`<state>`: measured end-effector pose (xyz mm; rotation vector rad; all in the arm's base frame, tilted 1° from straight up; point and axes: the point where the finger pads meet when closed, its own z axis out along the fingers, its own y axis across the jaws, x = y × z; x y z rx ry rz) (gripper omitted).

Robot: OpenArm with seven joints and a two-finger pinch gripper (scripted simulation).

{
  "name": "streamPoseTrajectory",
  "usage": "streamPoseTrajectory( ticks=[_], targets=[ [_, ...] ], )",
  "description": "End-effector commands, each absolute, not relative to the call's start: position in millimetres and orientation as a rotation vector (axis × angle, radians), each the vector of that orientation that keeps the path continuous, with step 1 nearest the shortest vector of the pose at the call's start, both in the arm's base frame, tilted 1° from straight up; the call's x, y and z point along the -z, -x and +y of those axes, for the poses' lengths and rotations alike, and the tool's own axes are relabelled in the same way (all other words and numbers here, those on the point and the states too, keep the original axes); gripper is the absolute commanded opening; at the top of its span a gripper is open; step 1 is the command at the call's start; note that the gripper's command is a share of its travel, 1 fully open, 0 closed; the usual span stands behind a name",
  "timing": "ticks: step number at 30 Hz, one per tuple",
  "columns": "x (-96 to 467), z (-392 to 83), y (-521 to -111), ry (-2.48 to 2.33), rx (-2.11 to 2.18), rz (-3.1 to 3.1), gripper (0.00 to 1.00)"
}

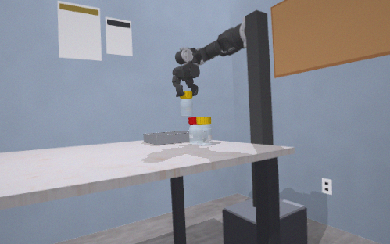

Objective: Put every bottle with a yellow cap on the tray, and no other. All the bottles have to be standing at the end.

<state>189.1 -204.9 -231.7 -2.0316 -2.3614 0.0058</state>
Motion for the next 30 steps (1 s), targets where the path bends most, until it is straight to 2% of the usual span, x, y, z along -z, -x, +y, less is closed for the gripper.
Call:
streamPoseTrajectory(
  ticks=[1,19,30],
  targets=[
    [229.5,-205.0,-191.3,2.104,0.011,-2.312,0.00],
    [230.9,-206.4,-188.9,2.248,0.003,-2.164,0.00],
    [237.4,-224.5,-177.4,2.251,0.005,-2.163,0.00]
  ],
)
